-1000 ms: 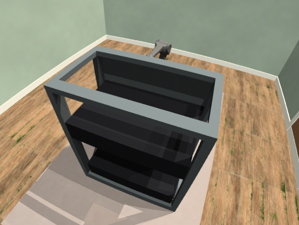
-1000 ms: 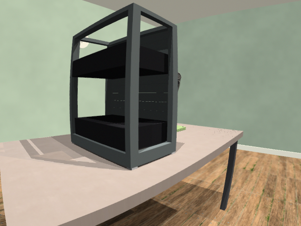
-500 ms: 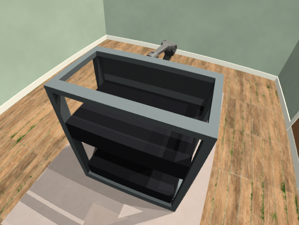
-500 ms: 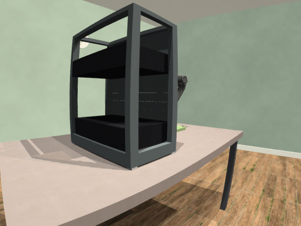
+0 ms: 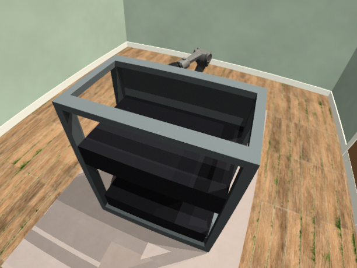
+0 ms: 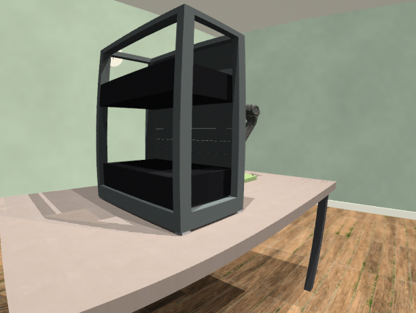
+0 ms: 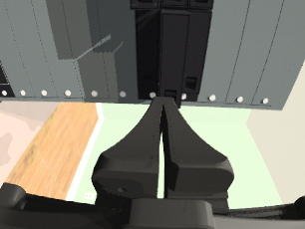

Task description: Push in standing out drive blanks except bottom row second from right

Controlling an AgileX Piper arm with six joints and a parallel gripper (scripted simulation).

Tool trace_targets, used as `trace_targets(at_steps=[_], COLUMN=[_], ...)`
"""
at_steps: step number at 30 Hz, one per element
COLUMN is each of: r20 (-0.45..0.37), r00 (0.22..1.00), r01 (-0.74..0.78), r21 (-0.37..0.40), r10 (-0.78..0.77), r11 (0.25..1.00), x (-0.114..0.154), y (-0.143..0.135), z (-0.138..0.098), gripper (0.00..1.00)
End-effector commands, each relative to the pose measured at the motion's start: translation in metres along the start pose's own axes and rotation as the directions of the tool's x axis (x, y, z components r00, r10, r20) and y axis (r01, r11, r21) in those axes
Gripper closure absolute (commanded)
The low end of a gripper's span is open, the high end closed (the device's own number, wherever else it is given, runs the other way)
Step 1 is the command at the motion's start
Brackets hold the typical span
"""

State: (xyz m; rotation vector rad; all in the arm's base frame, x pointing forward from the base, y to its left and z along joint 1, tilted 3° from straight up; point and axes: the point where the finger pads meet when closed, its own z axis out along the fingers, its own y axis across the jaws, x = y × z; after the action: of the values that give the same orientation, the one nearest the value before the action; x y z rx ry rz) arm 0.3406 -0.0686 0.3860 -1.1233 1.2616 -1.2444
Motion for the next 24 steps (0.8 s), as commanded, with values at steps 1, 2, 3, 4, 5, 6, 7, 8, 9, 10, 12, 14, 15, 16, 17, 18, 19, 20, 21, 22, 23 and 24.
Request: trace_targets(at_steps=[1,2,3,4,5,6,7,8,9,10,12,14,15,16,17,18,19,20,21,22,23,24], r20=[0.001,0.001,0.001,0.001,0.001,0.001,0.001,0.001,0.001,0.001,0.001,0.001,0.001,0.001,0.001,0.001,0.001,0.001,0.001,0.001,0.001,0.001], r00=[1.000,1.000,1.000,1.000,1.000,1.000,1.000,1.000,1.000,1.000,1.000,1.000,1.000,1.000,1.000,1.000,1.000,1.000,1.000,1.000,1.000,1.000], r01=[0.002,0.002,0.002,0.002,0.002,0.002,0.002,0.002,0.002,0.002,0.002,0.002,0.002,0.002,0.002,0.002,0.002,0.002,0.002,0.002,0.002,0.002], r21=[0.002,0.002,0.002,0.002,0.002,0.002,0.002,0.002,0.002,0.002,0.002,0.002,0.002,0.002,0.002,0.002,0.002,0.002,0.002,0.002,0.002,0.002], r10=[-0.002,-0.002,-0.002,-0.002,-0.002,-0.002,-0.002,-0.002,-0.002,-0.002,-0.002,-0.002,-0.002,-0.002,-0.002,-0.002,-0.002,-0.002,-0.002,-0.002,-0.002,-0.002], r11=[1.000,1.000,1.000,1.000,1.000,1.000,1.000,1.000,1.000,1.000,1.000,1.000,1.000,1.000,1.000,1.000,1.000,1.000,1.000,1.000,1.000,1.000], x=[0.000,0.000,0.000,0.000,0.000,0.000,0.000,0.000,0.000,0.000,0.000,0.000,0.000,0.000,0.000,0.000,0.000,0.000,0.000,0.000,0.000,0.000], y=[-0.006,-0.008,-0.010,-0.010,-0.011,-0.011,-0.011,-0.011,-0.011,-0.011,-0.011,-0.011,-0.011,-0.011,-0.011,-0.011,-0.011,-0.011,-0.011,-0.011,-0.011,-0.011], z=[-0.001,-0.002,-0.002,-0.002,-0.002,-0.002,-0.002,-0.001,0.000,0.003,0.006,0.011,0.016,0.022,0.029,0.036,0.042,0.049,0.054,0.059,0.062,0.064], gripper=[1.00,1.00,1.00,1.00,1.00,1.00,1.00,1.00,1.00,1.00,1.00,1.00,1.00,1.00,1.00,1.00,1.00,1.00,1.00,1.00,1.00,1.00])
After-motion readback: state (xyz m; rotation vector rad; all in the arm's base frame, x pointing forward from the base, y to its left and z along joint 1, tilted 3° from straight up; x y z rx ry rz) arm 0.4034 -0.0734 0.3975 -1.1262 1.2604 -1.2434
